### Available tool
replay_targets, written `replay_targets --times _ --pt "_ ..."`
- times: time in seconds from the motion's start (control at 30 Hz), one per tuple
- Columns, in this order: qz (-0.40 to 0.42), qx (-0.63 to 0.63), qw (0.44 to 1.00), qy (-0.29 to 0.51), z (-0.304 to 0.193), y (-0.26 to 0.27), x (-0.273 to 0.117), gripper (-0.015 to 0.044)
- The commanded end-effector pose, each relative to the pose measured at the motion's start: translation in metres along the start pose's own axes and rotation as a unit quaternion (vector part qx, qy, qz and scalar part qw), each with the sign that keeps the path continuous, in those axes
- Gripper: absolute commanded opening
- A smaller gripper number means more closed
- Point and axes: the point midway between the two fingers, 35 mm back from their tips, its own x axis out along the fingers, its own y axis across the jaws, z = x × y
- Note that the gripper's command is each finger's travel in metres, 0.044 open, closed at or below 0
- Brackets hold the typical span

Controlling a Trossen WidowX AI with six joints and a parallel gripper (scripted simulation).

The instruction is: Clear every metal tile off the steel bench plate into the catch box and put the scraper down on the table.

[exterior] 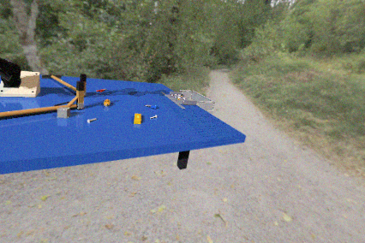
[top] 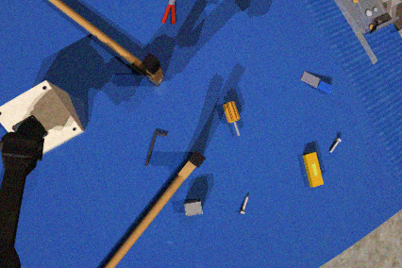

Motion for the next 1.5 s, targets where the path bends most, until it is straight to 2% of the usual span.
replay_targets --times 0.0,0.73,1.47 --pt "0.001 0.009 1.000 -0.027 0.024 0.002 0.002 0.0000" --pt "0.030 0.065 0.987 -0.145 0.127 0.013 0.000 0.0000" --pt "0.074 0.116 0.957 -0.257 0.225 0.024 -0.020 0.0000"
